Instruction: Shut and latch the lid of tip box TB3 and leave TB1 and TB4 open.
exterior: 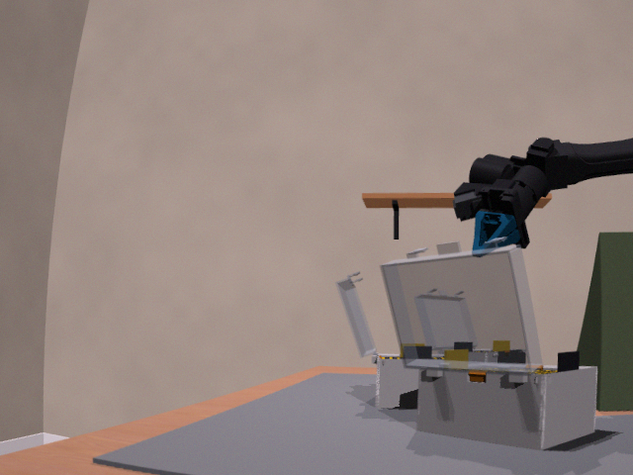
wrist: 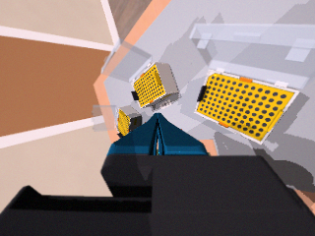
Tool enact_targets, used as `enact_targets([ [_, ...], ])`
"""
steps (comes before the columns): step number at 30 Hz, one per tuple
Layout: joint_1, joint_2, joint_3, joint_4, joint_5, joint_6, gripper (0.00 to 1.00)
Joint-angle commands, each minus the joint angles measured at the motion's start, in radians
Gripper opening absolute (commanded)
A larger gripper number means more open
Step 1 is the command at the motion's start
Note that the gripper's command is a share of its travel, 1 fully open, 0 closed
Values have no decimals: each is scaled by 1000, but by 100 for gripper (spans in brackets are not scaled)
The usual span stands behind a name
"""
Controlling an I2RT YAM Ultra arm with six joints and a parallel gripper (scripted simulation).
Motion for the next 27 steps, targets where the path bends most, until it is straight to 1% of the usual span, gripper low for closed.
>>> enact_targets([
  [1, 22, 5, 15, -82, -20, -48, 0],
  [2, 28, 11, 21, -106, -25, -64, 0],
  [4, 28, 11, 21, -106, -25, -64, 0],
  [6, 44, -2, 8, -118, -22, -58, 0],
  [9, 62, 15, 26, -191, -38, -106, 0],
  [12, 78, 1, 15, -203, -35, -100, 0],
  [15, 97, 18, 32, -275, -50, -148, 0],
  [16, 107, 10, 26, -287, -50, -147, 0],
  [18, 112, 4, 21, -289, -49, -142, 0],
  [19, 160, 11, 10, -274, -9, -76, 0],
  [21, 160, 11, 10, -274, -9, -76, 0],
  [24, 295, 51, -12, -241, 103, 114, 0],
  [27, 413, 117, -19, -223, 203, 296, 0],
])
